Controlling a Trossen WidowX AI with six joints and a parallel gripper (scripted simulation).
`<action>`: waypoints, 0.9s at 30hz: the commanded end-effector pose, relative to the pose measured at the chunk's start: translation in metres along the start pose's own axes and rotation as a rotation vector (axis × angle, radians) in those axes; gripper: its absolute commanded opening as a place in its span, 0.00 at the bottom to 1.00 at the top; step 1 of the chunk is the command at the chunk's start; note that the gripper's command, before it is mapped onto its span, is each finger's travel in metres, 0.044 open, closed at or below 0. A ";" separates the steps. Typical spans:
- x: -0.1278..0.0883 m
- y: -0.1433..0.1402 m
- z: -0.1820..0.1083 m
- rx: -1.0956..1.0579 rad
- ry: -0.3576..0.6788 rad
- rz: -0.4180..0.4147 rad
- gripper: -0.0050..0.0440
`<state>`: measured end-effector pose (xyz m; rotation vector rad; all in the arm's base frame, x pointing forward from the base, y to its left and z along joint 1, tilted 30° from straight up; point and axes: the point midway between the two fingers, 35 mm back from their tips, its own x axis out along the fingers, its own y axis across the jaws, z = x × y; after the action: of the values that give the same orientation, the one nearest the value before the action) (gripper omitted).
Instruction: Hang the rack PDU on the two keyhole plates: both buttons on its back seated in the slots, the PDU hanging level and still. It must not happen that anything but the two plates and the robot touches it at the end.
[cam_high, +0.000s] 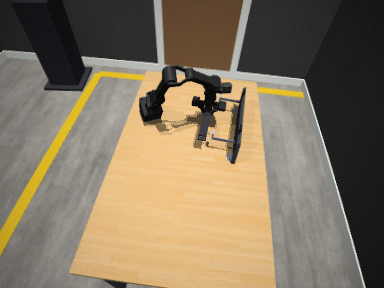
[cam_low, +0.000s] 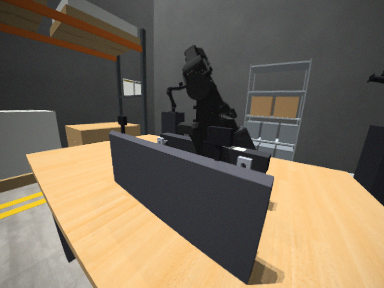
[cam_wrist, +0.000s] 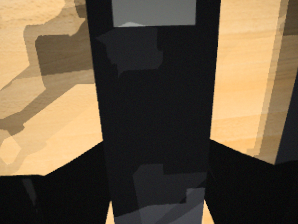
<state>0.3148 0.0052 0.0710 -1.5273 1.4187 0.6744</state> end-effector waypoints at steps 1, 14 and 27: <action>-0.012 -0.008 -0.004 0.020 -0.016 -0.042 0.00; -0.011 -0.009 -0.003 0.020 -0.016 -0.042 0.00; -0.010 -0.010 -0.002 0.020 -0.016 -0.042 0.00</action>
<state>0.3158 0.0043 0.0716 -1.5272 1.4148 0.6710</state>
